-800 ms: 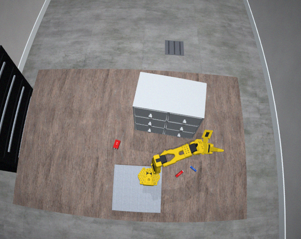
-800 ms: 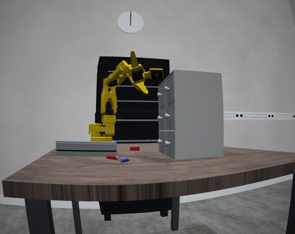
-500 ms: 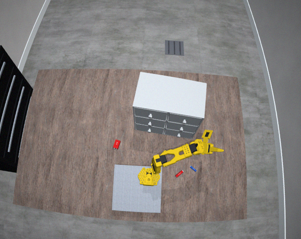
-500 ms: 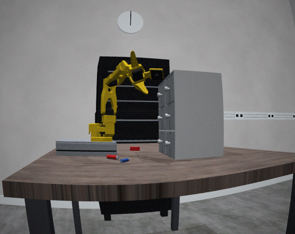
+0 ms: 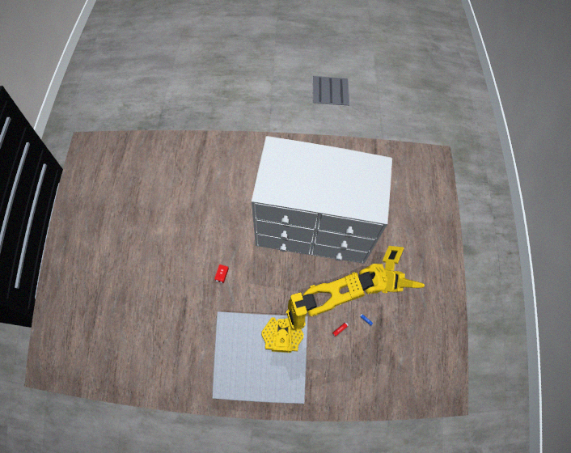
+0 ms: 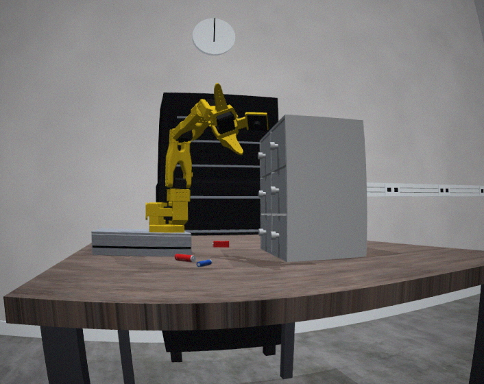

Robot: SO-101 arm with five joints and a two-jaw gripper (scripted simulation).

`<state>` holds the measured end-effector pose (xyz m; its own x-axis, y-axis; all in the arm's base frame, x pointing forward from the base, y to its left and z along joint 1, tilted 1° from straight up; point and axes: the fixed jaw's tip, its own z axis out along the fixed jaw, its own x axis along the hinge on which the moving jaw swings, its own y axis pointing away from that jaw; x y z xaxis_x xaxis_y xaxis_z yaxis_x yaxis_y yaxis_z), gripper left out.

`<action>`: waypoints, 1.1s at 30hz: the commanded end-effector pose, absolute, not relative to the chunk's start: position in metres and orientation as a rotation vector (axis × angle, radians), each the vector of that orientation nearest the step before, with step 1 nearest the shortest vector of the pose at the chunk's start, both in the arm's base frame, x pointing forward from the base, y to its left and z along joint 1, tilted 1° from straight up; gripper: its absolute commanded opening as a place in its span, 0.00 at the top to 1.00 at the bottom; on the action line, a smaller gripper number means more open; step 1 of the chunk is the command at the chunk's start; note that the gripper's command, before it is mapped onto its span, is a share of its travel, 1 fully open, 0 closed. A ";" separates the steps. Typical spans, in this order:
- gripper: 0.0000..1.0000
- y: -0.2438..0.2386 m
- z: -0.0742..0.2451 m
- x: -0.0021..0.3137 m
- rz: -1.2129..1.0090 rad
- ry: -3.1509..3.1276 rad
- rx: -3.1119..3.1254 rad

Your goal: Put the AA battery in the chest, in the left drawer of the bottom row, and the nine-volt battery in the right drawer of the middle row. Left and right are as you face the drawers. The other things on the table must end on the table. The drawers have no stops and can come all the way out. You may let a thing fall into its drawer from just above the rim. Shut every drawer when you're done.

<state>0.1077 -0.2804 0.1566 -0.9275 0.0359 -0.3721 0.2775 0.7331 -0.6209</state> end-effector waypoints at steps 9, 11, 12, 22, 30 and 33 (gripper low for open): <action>0.00 -0.280 0.158 0.108 -1.013 2.595 0.244; 0.00 -0.280 0.158 0.108 -1.013 2.595 0.244; 0.00 -0.280 0.158 0.108 -1.013 2.595 0.244; 0.00 -0.280 0.158 0.108 -1.013 2.595 0.244; 0.50 -0.261 0.157 0.122 -0.941 2.578 0.247; 0.50 -0.241 0.155 0.135 -0.869 2.565 0.251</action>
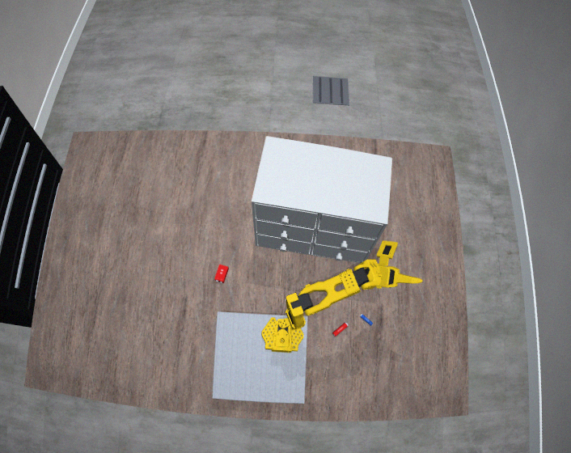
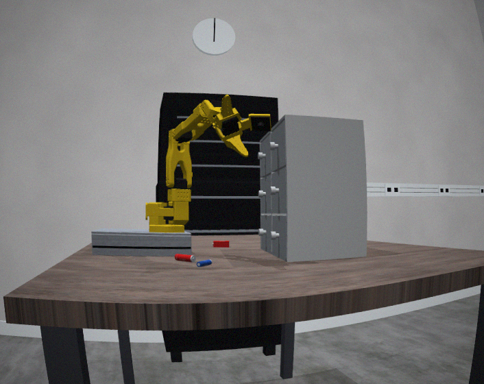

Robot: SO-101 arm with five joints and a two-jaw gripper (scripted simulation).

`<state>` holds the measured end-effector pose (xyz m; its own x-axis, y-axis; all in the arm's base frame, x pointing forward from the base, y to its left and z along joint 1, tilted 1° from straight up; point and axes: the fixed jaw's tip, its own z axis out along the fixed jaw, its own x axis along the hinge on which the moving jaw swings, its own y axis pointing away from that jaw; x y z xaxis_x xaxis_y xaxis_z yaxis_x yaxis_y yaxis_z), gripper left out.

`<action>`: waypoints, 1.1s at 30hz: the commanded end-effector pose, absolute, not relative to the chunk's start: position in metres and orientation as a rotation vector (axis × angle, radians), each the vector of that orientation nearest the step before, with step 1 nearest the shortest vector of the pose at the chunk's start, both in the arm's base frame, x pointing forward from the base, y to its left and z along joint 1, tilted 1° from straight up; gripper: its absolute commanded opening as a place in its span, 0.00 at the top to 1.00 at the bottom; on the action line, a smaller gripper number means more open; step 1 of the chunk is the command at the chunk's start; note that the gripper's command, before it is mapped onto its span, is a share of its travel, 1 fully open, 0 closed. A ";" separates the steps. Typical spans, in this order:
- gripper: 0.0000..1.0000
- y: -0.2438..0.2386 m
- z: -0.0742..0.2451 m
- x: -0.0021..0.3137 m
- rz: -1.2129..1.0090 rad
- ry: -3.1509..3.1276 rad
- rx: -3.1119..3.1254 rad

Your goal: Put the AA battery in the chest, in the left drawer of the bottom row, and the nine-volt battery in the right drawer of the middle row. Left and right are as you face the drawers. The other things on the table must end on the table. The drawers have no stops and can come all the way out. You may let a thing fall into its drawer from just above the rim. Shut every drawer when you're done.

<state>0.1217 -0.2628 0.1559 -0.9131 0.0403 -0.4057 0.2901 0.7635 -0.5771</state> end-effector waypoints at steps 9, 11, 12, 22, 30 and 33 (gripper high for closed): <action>0.50 -0.179 0.144 0.159 -0.654 2.541 0.264; 0.50 -0.179 0.144 0.159 -0.654 2.541 0.264; 0.50 -0.172 0.143 0.160 -0.631 2.540 0.266; 0.50 -0.108 0.121 0.164 -0.403 2.546 0.283; 0.50 -0.074 0.104 0.159 -0.276 2.563 0.295; 0.50 -0.059 0.095 0.155 -0.216 2.575 0.302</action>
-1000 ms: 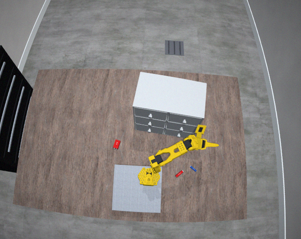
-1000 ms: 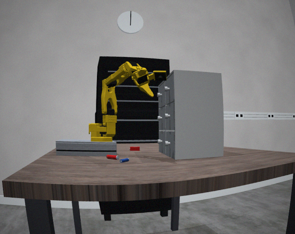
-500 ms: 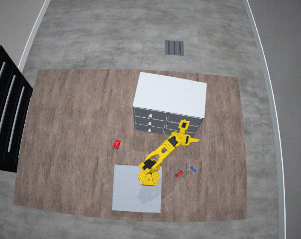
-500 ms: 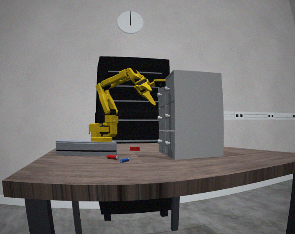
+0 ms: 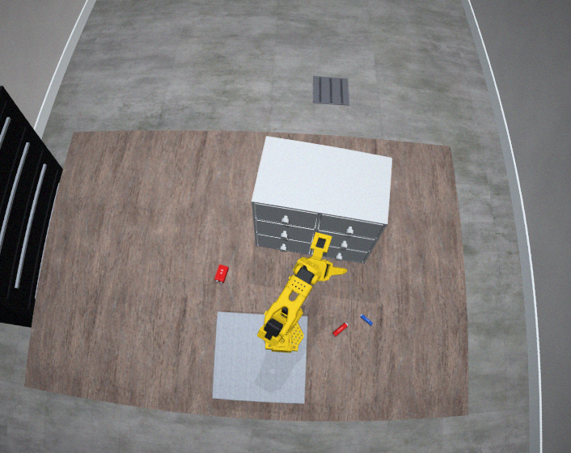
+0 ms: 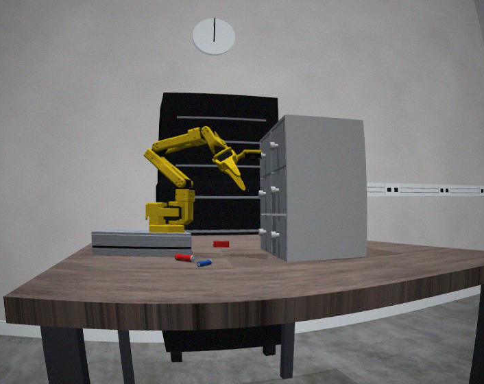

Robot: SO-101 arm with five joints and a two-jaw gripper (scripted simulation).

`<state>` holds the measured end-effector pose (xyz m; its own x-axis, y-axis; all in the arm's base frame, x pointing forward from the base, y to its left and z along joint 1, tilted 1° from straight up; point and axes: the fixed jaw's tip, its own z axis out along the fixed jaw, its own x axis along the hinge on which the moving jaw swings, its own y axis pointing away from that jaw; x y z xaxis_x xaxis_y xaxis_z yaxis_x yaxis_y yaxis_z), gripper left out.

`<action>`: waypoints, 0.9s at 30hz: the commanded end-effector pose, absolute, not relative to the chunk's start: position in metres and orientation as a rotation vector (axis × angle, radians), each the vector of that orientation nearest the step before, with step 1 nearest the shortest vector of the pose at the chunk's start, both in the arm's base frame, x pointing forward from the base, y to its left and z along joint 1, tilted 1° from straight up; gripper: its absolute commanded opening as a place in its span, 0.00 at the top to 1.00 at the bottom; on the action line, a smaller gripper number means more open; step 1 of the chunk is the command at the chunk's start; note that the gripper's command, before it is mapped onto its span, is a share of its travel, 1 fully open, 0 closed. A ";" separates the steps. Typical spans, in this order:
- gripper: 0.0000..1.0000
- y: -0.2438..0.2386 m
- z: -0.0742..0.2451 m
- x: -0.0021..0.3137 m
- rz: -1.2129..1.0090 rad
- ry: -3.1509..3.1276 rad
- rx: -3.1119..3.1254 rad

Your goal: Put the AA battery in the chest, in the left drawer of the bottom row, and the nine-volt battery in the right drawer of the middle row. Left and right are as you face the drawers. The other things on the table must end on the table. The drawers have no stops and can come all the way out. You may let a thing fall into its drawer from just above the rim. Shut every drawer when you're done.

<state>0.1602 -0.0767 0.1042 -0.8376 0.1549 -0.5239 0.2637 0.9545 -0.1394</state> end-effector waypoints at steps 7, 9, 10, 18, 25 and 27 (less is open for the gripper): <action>0.50 -0.035 0.077 0.146 -0.115 2.601 0.314; 0.50 -0.035 0.077 0.146 -0.115 2.601 0.314; 0.50 -0.035 0.077 0.146 -0.115 2.601 0.314; 0.50 -0.035 0.077 0.146 -0.115 2.601 0.314; 0.50 -0.035 0.077 0.146 -0.115 2.601 0.314; 0.50 -0.035 0.077 0.146 -0.115 2.601 0.314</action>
<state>0.1483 -0.0370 0.0805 -0.8314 0.1977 -0.5194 0.2476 0.9685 -0.0277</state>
